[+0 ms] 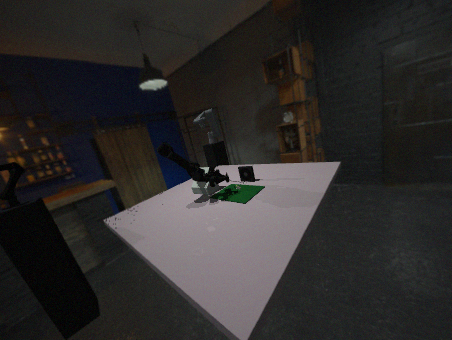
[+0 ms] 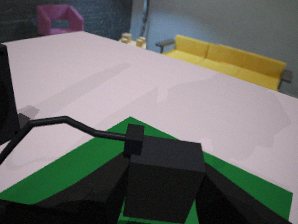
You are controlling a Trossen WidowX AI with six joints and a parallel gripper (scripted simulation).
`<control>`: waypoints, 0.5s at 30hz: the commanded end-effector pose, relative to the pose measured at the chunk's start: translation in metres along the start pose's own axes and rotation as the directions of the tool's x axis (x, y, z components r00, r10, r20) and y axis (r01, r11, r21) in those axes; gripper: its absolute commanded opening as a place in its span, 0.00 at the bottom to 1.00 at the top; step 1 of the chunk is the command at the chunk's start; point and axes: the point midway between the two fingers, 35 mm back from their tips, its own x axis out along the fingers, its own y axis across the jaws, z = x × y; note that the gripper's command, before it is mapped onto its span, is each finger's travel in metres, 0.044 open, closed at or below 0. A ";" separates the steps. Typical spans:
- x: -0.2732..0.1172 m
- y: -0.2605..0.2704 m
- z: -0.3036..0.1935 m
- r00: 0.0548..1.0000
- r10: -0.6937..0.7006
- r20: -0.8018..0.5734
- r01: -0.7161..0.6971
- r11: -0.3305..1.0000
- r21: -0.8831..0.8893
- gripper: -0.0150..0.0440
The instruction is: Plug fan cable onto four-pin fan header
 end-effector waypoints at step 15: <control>0.001 -0.002 -0.008 1.000 0.000 0.000 0.000 1.000 0.000 0.25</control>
